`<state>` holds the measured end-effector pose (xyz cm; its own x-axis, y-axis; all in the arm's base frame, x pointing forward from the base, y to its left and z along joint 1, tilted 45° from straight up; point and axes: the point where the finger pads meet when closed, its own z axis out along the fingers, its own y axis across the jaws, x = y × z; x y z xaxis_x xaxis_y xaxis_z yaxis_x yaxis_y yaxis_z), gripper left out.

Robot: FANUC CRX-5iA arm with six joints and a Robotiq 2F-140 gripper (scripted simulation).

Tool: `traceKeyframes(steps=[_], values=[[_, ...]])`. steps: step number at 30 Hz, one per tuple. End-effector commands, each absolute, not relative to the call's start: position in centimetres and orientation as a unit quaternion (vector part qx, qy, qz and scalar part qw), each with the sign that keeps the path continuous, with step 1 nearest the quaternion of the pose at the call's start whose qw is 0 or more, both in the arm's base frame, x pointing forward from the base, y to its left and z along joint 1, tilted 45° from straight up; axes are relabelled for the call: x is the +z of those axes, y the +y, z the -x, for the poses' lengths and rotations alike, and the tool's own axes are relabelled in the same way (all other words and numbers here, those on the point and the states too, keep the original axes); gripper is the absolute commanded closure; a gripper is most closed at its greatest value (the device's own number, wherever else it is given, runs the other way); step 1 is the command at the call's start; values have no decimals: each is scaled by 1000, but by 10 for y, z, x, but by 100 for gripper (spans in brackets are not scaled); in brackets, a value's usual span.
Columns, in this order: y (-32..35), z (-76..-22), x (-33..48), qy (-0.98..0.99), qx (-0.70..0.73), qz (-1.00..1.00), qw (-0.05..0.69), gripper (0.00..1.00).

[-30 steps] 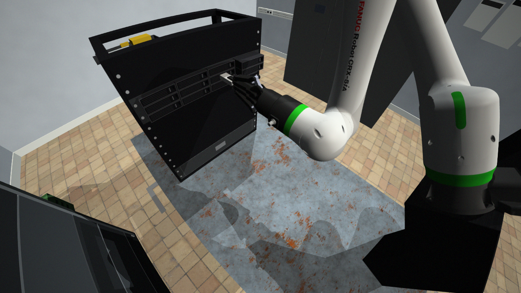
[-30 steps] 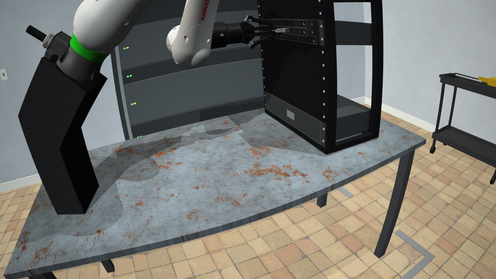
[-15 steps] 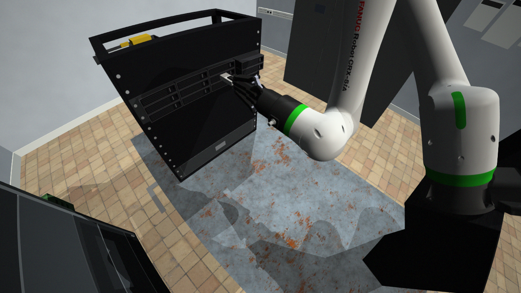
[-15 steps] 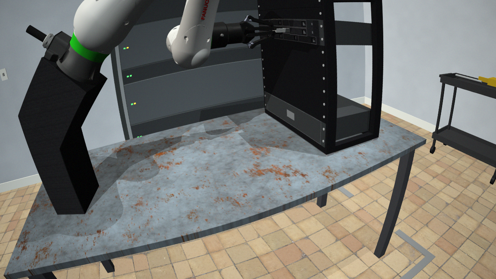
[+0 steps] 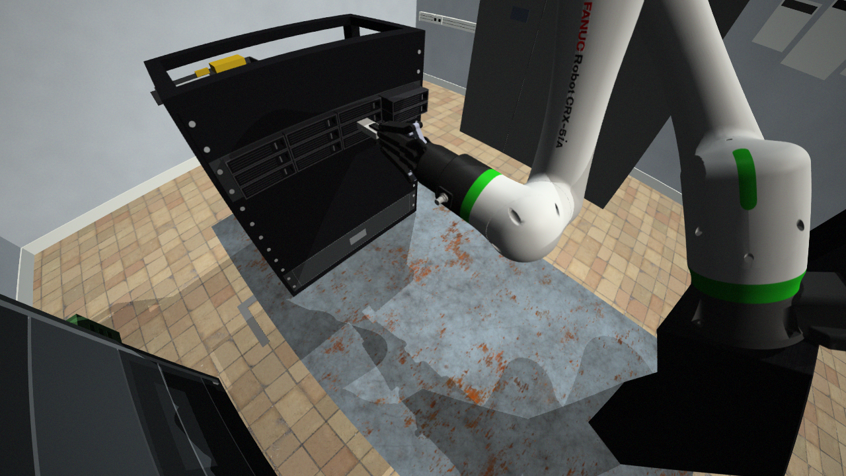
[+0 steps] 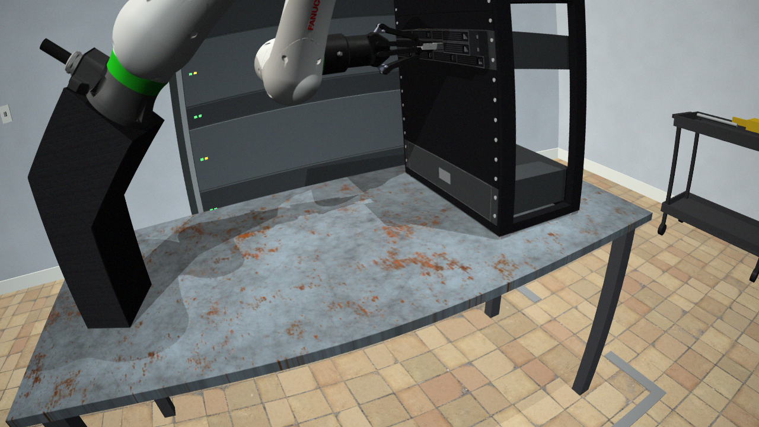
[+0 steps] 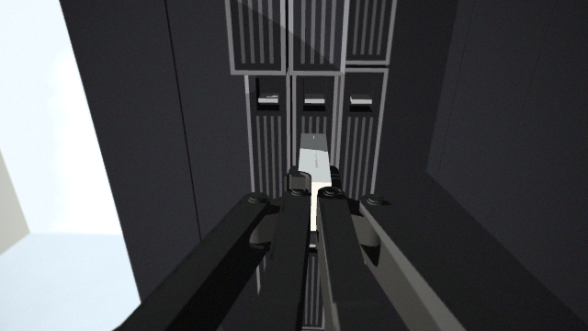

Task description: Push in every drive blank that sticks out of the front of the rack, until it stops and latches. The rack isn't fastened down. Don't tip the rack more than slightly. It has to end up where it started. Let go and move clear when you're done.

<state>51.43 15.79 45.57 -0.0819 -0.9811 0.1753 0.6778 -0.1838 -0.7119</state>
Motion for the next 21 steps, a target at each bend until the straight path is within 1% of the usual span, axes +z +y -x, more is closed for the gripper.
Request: traceKeyframes(steps=[1,21], values=[[158,-514,456,233,-698,324,595,90],[158,-507,450,233,-698,324,595,90]])
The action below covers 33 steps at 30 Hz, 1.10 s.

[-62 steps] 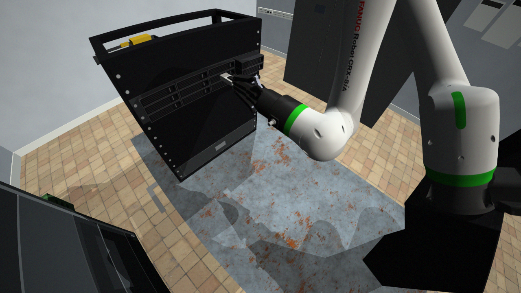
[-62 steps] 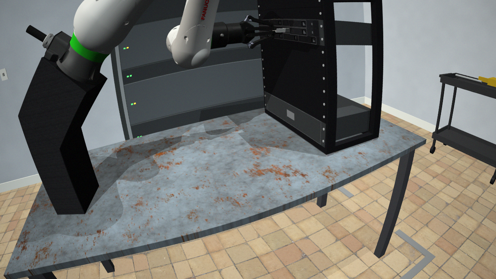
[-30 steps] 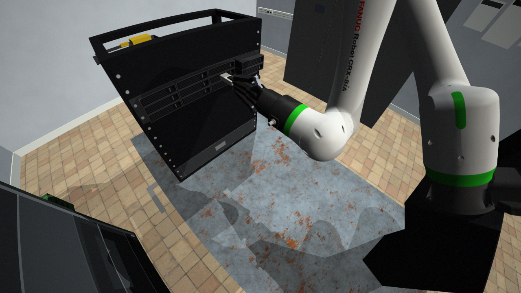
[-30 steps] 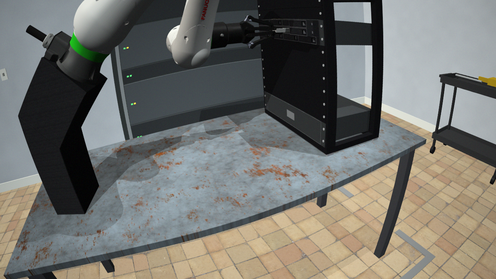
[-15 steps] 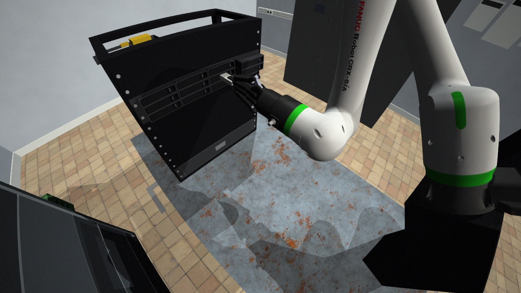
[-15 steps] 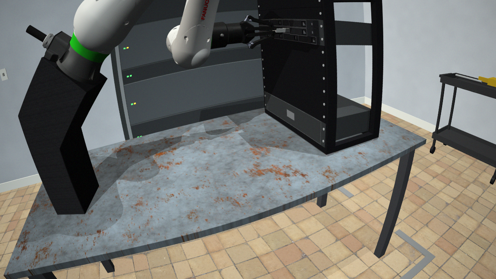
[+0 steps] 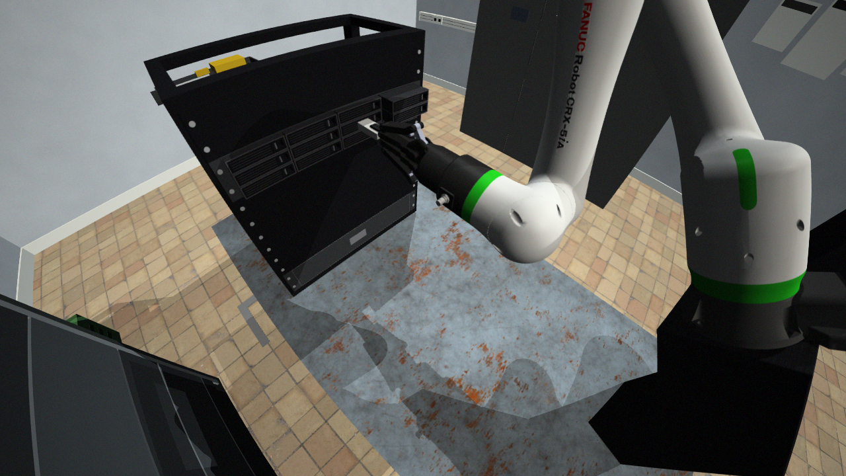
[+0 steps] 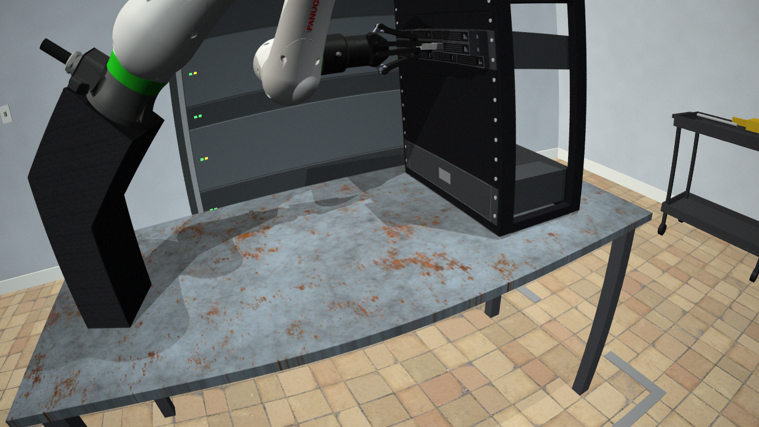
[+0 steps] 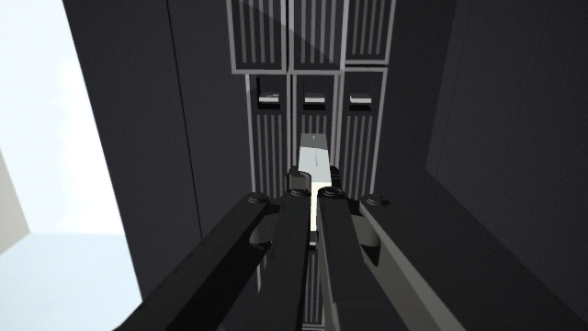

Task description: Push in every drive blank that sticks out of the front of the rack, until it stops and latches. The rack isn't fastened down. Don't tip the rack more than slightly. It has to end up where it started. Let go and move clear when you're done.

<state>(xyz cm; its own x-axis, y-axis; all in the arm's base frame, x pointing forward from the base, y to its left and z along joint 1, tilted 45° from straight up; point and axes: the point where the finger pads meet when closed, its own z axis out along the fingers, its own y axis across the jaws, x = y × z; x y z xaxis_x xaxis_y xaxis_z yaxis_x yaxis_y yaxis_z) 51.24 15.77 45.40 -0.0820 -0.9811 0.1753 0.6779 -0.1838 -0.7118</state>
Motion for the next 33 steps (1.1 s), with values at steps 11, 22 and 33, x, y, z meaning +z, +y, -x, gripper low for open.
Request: traceKeyframes(steps=[11,22,33], values=[[154,-471,416,233,-698,324,595,90],[153,-454,400,233,-698,324,595,90],[153,-454,400,233,-698,324,595,90]])
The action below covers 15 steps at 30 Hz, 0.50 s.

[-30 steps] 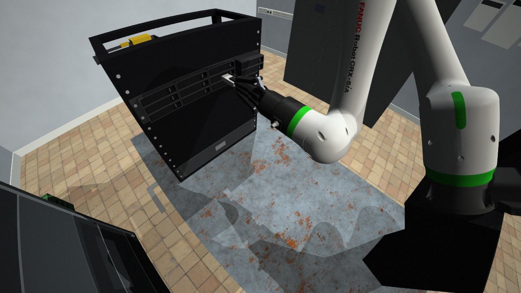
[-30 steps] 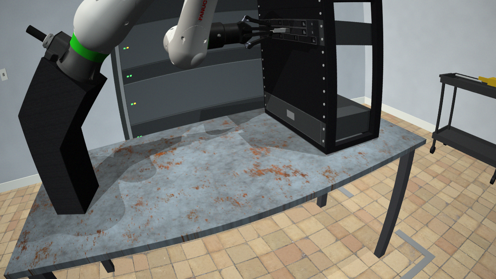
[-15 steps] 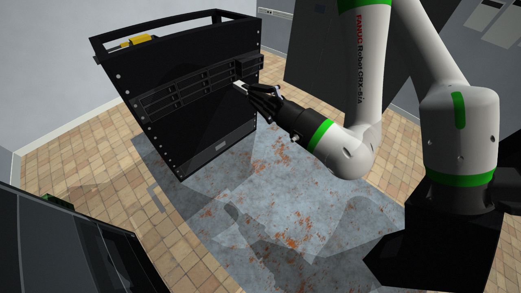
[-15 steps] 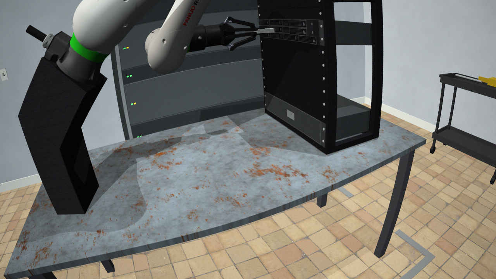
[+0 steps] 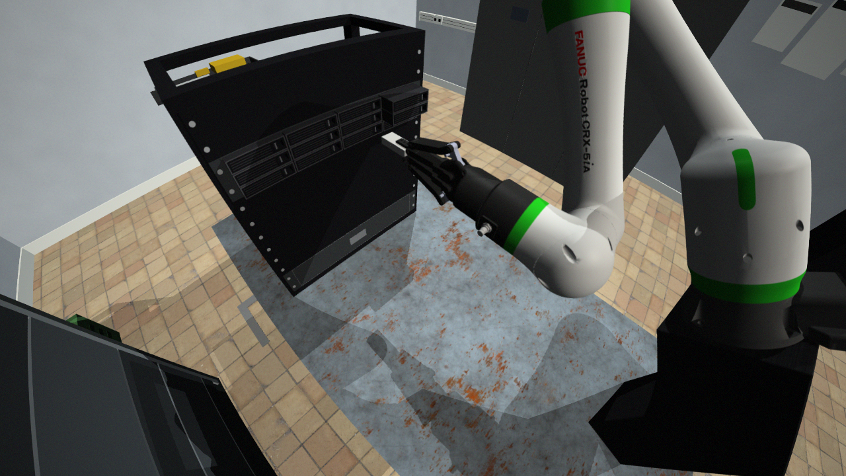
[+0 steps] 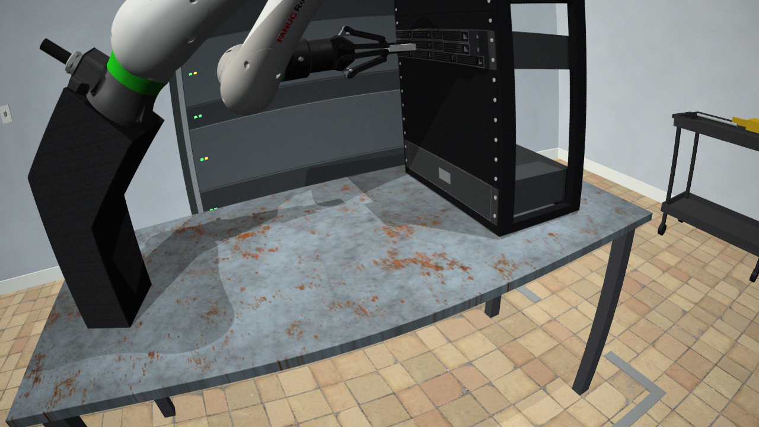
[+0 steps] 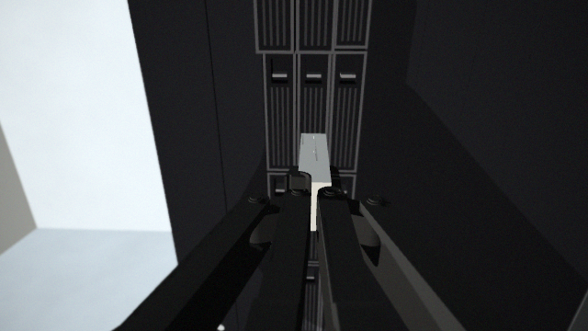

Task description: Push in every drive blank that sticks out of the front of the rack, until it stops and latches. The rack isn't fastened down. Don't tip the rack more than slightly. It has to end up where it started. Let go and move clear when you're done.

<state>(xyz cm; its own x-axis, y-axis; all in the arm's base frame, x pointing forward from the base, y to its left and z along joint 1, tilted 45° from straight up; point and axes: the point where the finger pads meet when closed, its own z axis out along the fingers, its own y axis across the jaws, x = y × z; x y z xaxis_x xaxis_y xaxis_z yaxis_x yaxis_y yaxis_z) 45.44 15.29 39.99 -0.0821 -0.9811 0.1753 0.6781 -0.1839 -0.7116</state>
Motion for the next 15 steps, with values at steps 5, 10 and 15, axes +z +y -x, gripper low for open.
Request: traceKeyframes(steps=[5,10,15], values=[[154,-450,405,233,-698,324,595,90],[158,-436,419,233,-698,324,595,90],[158,-436,421,233,-698,324,595,90]])
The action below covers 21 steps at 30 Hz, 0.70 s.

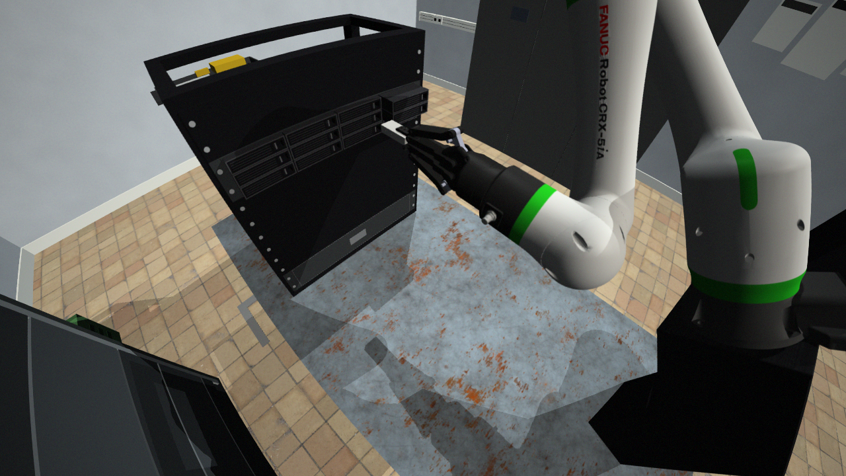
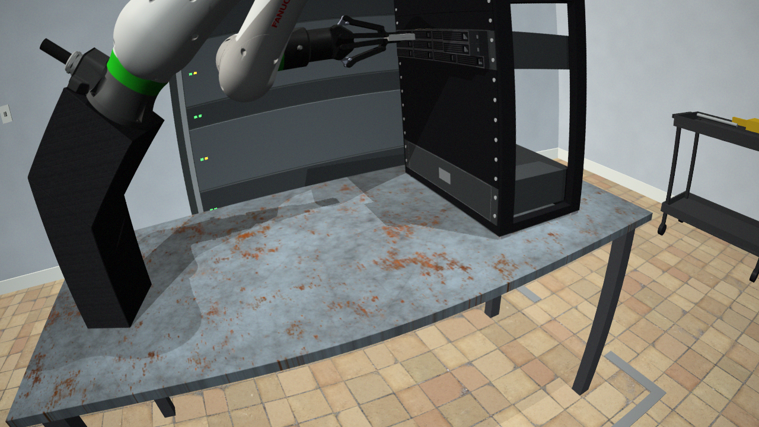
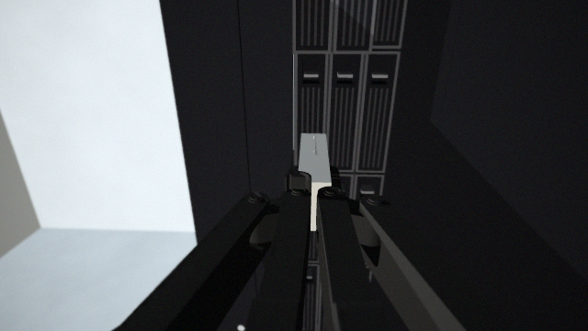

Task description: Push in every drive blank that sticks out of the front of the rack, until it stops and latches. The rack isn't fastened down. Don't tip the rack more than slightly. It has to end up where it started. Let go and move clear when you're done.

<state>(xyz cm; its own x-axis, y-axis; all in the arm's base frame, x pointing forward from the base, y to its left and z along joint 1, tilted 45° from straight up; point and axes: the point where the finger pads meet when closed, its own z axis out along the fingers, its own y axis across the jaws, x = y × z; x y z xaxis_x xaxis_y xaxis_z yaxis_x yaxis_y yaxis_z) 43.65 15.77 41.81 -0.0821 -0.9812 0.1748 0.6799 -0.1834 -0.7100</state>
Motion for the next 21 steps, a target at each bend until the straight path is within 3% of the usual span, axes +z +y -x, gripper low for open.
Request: traceKeyframes(steps=[1,21], values=[[159,-437,423,233,-698,324,595,90],[161,-463,447,233,-698,324,595,90]])
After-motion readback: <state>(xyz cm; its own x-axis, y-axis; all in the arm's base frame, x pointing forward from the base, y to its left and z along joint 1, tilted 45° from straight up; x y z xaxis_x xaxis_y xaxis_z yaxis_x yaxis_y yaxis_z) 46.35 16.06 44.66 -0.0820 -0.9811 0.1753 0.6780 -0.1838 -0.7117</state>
